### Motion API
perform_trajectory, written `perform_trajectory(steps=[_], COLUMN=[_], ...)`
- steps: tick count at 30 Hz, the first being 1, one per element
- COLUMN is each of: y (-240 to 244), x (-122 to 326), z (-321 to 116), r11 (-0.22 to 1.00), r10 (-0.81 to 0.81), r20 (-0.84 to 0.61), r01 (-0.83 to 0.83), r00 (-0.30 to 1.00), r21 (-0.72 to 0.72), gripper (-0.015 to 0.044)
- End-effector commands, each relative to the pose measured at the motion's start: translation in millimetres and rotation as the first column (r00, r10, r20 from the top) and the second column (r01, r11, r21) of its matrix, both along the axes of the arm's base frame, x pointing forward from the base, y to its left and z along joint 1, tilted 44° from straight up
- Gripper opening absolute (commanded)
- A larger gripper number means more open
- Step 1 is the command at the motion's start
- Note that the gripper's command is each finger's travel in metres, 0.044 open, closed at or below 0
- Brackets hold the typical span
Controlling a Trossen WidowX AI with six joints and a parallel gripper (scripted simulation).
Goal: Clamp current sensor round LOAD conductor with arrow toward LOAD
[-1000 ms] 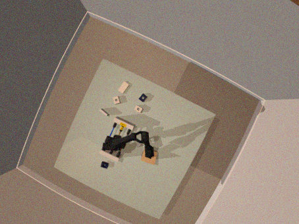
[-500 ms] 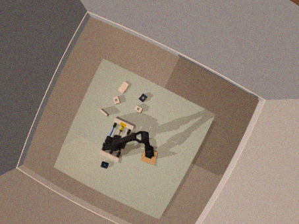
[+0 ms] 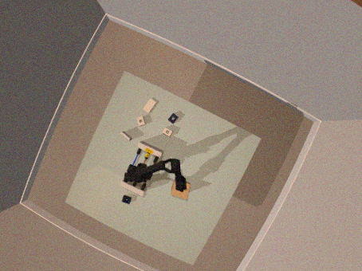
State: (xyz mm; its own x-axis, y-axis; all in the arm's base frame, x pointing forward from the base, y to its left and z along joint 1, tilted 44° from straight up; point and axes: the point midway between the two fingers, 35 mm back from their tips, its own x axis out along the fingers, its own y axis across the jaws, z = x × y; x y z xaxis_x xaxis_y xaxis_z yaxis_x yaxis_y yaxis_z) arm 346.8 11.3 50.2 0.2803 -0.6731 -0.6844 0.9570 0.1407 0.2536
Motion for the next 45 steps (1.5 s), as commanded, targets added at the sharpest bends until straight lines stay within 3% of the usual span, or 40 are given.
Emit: perform_trajectory(steps=[1,24,41,45], y=[3.0,0.0,0.3,-0.1], x=[3.4,0.0,0.1,-0.7], z=[3.8,0.0,0.1,-0.6], r11=[1.000,1.000,1.000,1.000], r10=[0.012,0.000,-0.005,0.000], r20=[0.017,0.000,-0.006,-0.006], r01=[-0.012,0.000,0.005,0.000], r00=[1.000,1.000,1.000,1.000], r21=[-0.003,0.000,0.001,0.000], gripper=[0.0000,0.0000,0.0440,0.0350])
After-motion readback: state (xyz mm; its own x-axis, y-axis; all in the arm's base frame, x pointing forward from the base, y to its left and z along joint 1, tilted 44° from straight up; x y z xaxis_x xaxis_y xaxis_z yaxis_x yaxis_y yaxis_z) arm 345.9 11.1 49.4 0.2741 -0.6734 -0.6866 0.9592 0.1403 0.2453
